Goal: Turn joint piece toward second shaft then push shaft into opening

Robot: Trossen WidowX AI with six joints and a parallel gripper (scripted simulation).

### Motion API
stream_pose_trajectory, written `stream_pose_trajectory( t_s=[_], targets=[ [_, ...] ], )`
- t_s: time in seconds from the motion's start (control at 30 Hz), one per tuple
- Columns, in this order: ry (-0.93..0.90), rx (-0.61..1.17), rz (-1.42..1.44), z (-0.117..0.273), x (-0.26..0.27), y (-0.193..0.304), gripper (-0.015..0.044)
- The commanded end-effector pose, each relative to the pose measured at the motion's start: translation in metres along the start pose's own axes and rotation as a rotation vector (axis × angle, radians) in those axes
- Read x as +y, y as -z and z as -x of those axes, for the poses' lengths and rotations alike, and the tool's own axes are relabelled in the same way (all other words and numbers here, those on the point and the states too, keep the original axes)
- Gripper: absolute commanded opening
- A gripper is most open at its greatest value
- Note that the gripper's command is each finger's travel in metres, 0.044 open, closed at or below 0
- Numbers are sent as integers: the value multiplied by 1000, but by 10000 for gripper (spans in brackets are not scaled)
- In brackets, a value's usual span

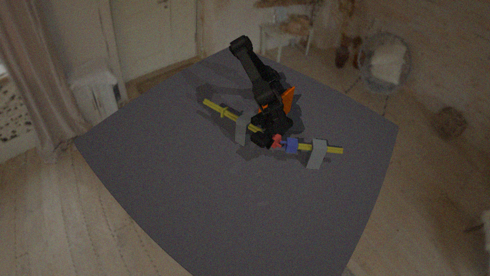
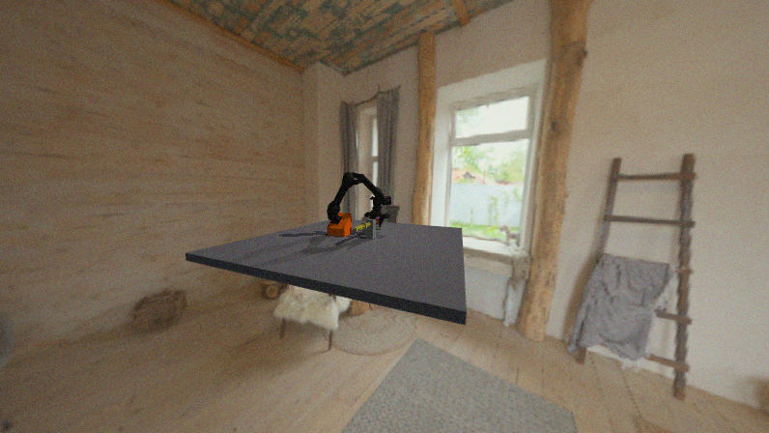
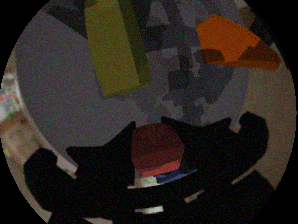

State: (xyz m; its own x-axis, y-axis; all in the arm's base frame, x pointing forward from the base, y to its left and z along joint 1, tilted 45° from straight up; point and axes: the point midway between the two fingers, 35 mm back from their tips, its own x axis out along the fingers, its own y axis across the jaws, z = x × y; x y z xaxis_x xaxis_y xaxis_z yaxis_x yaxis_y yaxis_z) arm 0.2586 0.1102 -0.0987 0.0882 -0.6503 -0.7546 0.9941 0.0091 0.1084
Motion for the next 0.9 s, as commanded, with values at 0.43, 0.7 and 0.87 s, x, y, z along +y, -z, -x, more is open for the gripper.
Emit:
stream_pose_trajectory(
  t_s=[0.43, 0.7, 0.87],
  targets=[
    [0, 0, 0, 0, 0, 0, 147],
    [0, 0, 0, 0, 0, 0, 42],
    [0, 0, 0, 0, 0, 0, 0]
  ],
)
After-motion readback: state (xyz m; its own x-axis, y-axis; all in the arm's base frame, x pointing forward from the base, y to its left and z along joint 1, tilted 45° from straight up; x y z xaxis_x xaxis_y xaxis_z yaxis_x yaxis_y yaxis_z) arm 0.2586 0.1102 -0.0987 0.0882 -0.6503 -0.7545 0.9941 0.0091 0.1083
